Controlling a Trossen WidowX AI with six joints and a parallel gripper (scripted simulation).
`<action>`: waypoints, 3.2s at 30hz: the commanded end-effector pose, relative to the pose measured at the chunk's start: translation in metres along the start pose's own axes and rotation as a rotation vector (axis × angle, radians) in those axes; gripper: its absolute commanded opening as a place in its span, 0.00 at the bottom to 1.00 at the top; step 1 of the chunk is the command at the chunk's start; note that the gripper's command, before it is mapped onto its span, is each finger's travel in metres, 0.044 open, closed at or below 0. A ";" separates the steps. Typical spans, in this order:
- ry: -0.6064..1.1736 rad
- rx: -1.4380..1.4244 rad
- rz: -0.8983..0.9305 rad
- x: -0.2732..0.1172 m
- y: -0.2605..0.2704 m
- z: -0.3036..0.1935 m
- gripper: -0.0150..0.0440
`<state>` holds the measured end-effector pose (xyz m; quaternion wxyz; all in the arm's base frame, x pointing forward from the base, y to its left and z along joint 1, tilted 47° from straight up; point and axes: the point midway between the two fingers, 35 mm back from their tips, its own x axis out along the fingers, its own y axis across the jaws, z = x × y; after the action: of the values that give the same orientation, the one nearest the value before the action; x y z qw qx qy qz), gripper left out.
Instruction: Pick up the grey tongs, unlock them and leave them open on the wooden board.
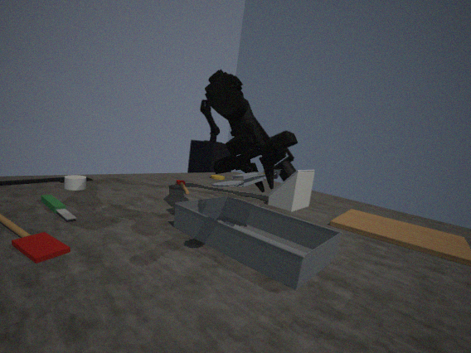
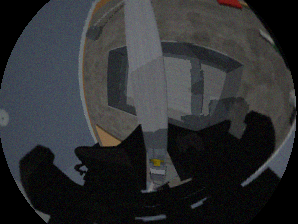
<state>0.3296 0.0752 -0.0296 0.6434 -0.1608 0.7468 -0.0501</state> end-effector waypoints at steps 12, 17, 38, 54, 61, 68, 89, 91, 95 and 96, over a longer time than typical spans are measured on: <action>0.018 0.011 -0.391 0.003 -0.002 -0.003 0.00; -0.004 0.003 -0.514 0.000 -0.002 -0.001 0.00; -0.066 0.230 -0.482 0.013 0.068 -0.006 0.00; -0.148 0.573 -0.460 0.034 0.161 -0.033 0.00; -0.185 0.723 -0.459 0.045 0.196 -0.051 0.00; -0.225 0.870 -0.461 0.057 0.227 -0.073 0.00; -0.291 1.147 -0.391 0.074 0.284 -0.142 0.00; -0.298 1.192 -0.382 0.077 0.291 -0.154 0.00; -0.313 1.277 -0.365 0.083 0.304 -0.178 0.00; -0.316 1.300 -0.361 0.085 0.307 -0.184 0.00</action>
<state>0.1014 0.3081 -0.1625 0.6970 0.1047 0.4360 -0.5596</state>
